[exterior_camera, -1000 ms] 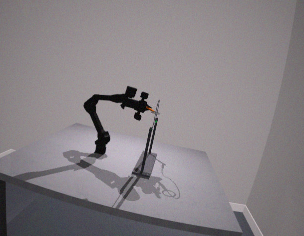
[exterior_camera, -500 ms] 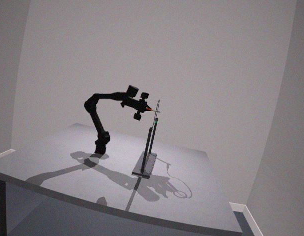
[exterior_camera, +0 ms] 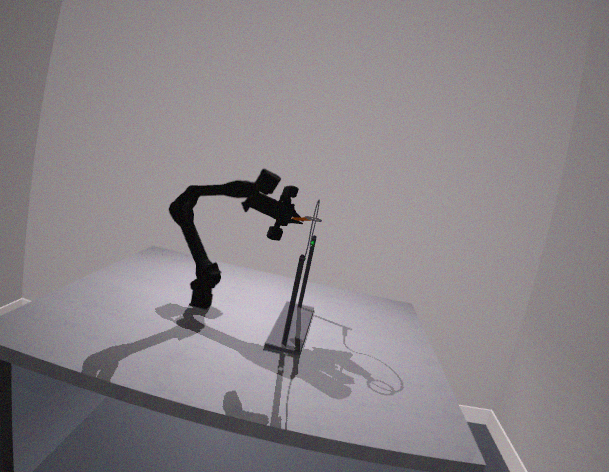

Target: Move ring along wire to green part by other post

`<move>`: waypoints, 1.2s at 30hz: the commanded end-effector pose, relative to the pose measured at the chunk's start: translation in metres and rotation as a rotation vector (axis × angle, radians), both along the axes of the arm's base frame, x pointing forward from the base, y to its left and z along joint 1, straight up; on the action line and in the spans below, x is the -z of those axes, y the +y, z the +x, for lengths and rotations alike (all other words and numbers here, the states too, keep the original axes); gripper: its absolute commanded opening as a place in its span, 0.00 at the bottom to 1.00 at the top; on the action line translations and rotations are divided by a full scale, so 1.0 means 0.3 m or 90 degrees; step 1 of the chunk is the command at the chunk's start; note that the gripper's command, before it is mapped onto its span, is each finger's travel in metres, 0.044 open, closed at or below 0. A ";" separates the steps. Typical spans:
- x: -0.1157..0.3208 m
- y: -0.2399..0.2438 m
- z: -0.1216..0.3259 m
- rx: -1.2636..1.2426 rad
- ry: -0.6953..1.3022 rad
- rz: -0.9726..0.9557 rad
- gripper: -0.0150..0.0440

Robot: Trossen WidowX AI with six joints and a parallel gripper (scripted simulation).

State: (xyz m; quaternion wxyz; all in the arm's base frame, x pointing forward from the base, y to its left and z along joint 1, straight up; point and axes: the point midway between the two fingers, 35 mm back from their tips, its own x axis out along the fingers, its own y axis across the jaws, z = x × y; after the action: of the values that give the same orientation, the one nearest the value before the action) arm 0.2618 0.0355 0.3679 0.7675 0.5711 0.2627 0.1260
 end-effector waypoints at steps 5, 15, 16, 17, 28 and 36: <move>0.003 -0.005 0.002 0.002 -0.003 -0.067 0.00; 0.019 -0.012 0.002 0.004 -0.001 -0.153 0.00; 0.021 -0.013 0.002 0.004 0.000 -0.161 0.00; 0.022 -0.014 0.002 0.004 0.000 -0.170 0.00; 0.039 -0.024 0.002 0.006 0.002 -0.262 0.00; 0.049 -0.033 0.002 0.007 0.003 -0.327 0.00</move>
State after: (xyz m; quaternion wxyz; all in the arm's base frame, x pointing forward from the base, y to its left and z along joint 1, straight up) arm 0.2624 0.0271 0.3507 0.8776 0.3795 0.2877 0.0552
